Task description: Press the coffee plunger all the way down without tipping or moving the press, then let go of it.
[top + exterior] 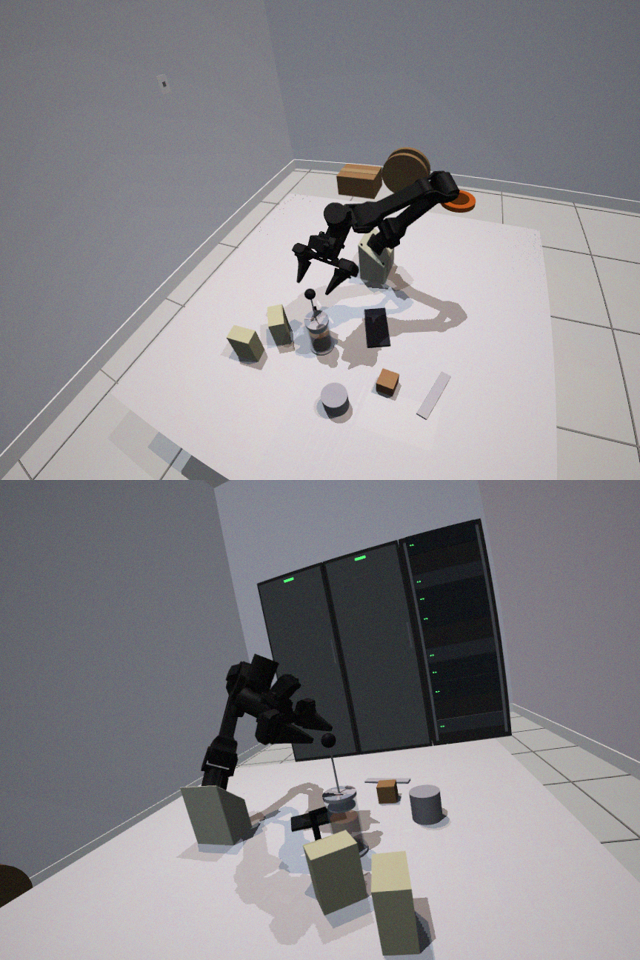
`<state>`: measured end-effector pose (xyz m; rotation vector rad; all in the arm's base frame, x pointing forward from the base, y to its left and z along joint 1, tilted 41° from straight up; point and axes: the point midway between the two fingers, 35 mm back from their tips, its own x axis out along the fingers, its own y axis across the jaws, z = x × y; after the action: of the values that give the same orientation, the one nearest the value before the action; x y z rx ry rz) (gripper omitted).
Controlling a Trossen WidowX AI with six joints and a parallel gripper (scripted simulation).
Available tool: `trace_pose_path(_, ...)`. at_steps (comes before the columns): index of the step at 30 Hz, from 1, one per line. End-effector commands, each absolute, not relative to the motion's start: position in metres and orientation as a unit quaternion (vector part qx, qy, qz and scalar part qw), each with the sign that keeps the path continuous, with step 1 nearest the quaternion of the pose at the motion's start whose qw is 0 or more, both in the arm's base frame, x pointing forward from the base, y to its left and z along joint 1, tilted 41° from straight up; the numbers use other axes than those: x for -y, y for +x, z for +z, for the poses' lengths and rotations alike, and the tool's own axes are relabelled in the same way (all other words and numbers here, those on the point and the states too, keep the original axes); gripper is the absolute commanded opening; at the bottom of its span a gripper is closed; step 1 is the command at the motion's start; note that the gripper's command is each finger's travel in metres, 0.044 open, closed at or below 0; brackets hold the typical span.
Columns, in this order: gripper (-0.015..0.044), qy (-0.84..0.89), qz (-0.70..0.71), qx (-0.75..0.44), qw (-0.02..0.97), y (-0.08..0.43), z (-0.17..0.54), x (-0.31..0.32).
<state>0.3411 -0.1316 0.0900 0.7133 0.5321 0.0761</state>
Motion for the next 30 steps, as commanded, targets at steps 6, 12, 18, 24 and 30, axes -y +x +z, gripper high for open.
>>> trace_pose_path(6,0.044,0.348,0.034,-0.258,0.901,0.354,0.082,0.127)
trace_pose_path(12,0.0387,0.348,0.034,-0.258,0.901,0.358,0.08,0.126)
trace_pose_path(18,0.023,0.348,0.034,-0.258,0.901,0.358,0.08,0.126)
trace_pose_path(24,0.0121,0.348,0.034,-0.258,0.901,0.358,0.08,0.126)
trace_pose_path(30,0.0121,0.348,0.034,-0.258,0.901,0.358,0.08,0.126)
